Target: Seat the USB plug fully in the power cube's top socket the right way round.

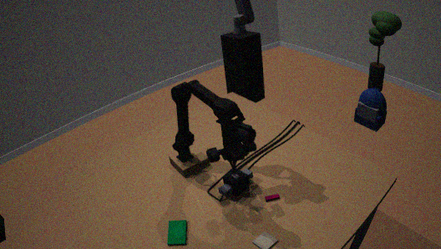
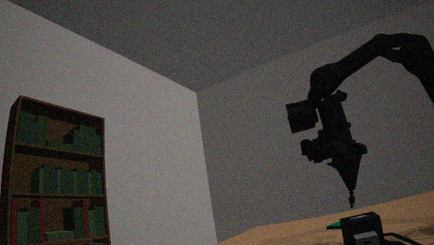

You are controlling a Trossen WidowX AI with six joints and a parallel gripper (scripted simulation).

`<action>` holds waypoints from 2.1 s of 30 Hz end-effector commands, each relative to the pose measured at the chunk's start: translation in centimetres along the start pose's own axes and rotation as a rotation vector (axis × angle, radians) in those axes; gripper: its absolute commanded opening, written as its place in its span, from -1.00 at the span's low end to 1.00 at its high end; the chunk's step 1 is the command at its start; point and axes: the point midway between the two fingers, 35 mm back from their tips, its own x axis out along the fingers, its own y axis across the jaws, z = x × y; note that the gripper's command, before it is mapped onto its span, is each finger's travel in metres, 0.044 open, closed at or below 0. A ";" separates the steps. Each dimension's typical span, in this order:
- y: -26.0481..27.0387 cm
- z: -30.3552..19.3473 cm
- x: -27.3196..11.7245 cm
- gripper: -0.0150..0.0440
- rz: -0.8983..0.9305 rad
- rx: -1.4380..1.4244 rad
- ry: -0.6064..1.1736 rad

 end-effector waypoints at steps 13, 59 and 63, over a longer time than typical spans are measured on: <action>0.0 0.0 0.0 -0.49 0.000 0.408 -0.001; 0.0 0.0 0.1 -0.49 0.003 1.095 0.004; 0.1 0.0 0.1 -0.49 0.006 1.095 0.007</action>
